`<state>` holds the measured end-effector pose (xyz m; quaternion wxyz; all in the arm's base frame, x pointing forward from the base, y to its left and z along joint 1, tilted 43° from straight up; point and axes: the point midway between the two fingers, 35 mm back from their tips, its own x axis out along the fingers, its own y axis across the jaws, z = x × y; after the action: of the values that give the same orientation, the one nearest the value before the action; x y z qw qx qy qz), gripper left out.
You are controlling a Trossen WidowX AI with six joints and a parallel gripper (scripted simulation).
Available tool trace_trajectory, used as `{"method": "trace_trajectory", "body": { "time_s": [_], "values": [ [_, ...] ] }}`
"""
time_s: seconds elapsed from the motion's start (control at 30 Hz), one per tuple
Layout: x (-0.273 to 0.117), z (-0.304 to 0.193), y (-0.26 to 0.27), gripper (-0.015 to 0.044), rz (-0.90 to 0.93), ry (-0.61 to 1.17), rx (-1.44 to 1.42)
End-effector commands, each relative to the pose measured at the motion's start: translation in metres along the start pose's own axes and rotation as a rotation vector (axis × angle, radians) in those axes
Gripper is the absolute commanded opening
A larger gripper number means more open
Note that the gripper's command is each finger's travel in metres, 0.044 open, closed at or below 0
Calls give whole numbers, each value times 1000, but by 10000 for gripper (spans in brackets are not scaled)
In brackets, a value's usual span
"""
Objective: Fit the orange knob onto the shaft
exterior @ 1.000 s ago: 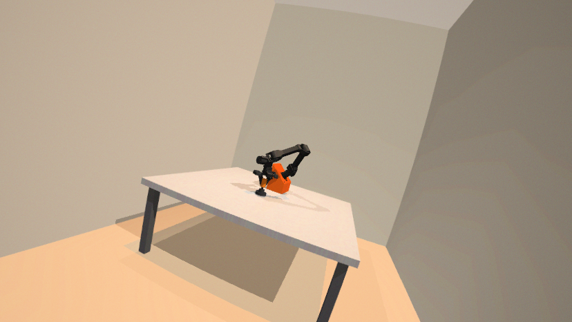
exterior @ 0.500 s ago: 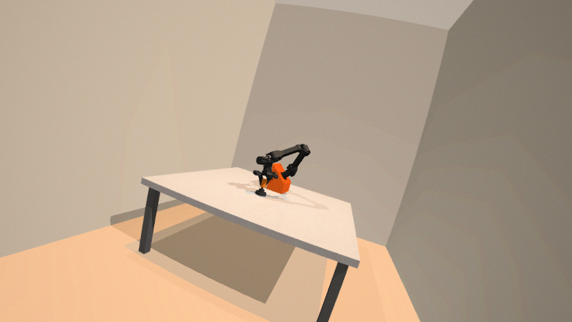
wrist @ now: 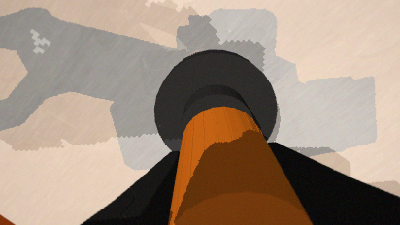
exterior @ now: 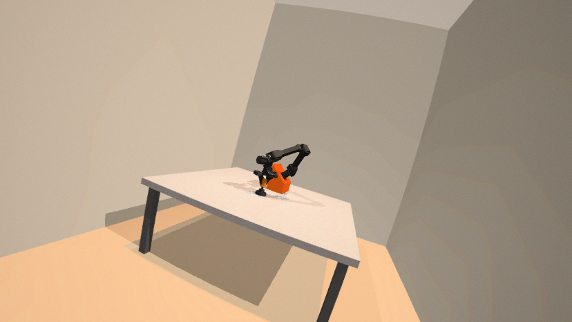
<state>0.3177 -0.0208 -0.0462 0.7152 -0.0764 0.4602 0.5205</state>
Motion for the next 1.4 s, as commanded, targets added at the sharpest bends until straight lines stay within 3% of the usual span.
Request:
{"method": "trace_trajectory", "body": {
  "time_s": [0.0, 1.37],
  "values": [
    [-1, -1, -1, 0, -2, -3, -80],
    [4, -3, 2, 0, -2, -3, -80]
  ]
}}
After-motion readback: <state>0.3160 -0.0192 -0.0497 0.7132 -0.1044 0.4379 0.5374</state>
